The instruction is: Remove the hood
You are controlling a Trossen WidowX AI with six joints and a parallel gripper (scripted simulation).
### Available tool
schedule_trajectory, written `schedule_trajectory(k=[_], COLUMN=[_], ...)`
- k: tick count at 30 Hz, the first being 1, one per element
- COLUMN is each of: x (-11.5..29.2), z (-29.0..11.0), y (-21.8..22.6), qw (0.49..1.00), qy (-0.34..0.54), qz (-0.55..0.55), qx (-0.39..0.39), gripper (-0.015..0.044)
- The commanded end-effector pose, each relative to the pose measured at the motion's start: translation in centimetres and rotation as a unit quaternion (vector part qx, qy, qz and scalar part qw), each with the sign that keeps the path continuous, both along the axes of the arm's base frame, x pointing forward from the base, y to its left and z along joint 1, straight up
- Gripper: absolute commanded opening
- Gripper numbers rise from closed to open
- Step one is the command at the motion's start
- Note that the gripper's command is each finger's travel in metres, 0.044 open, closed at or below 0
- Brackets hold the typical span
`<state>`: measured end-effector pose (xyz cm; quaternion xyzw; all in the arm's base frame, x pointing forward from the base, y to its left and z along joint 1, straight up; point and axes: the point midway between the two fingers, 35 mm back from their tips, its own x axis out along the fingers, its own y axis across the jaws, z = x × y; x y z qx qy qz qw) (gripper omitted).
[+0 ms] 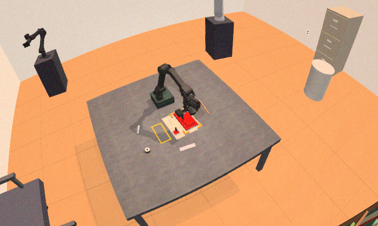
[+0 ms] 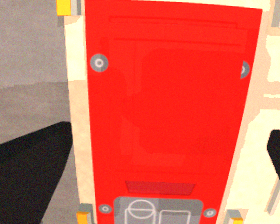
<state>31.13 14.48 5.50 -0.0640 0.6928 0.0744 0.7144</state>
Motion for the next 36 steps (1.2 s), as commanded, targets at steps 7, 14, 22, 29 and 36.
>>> schedule_trajectory(k=[7,14,22,29,36], x=[0.0,0.0,-0.1,-0.1,-0.1], z=[-0.8,-1.3,-1.8,-2.3,-2.8], y=[-0.2,-0.2,-0.2,-0.2,-0.2], qw=[1.000,1.000,1.000,1.000,1.000], qy=[0.000,0.000,0.000,0.000,0.000], qz=[-0.002,-0.002,-0.002,-0.002,-0.002], qx=[-0.003,-0.003,-0.003,-0.003,-0.003], gripper=[0.0440,0.0440,0.0440,0.0440,0.0440])
